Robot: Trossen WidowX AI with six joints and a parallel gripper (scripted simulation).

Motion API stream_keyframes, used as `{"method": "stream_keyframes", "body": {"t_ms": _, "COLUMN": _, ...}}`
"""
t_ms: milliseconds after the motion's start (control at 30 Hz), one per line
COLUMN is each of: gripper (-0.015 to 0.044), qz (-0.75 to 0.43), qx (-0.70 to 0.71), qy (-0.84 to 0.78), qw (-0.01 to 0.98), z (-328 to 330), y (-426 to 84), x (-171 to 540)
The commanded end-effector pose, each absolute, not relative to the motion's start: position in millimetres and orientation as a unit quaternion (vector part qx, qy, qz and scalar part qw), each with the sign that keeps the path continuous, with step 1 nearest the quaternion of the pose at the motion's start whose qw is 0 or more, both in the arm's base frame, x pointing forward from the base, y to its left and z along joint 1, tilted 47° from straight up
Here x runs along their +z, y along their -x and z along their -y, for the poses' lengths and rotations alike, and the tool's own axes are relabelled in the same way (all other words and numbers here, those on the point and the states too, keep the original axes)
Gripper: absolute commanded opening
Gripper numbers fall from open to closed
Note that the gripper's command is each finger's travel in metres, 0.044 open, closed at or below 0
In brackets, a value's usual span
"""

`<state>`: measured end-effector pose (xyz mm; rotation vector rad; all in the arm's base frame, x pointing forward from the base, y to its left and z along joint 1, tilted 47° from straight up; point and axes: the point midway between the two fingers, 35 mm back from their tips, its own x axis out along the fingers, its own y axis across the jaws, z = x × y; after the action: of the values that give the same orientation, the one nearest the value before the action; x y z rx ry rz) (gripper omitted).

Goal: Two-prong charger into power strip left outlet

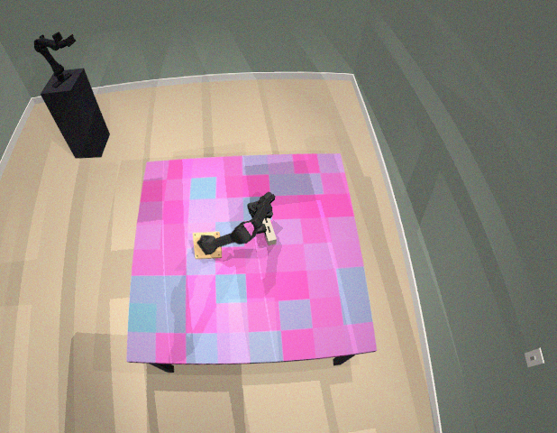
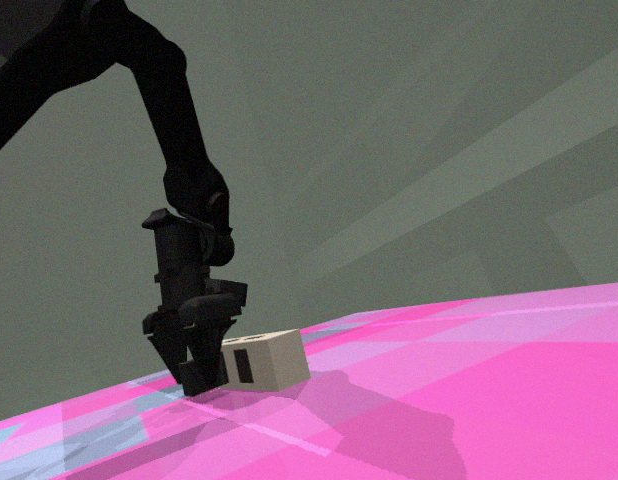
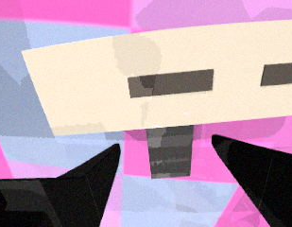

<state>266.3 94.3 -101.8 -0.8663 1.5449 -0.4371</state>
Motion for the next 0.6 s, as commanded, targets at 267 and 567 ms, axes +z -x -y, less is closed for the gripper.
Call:
{"method": "stream_keyframes", "body": {"t_ms": 267, "gripper": 0.0440, "qz": -0.667, "qx": -0.189, "qy": 0.375, "qw": 0.616, "z": -93.4, "y": -255.4, "x": -99.6}}
{"method": "stream_keyframes", "body": {"t_ms": 567, "gripper": 0.0440, "qz": -0.667, "qx": -0.189, "qy": 0.375, "qw": 0.616, "z": -91.0, "y": -245.7, "x": -98.9}}
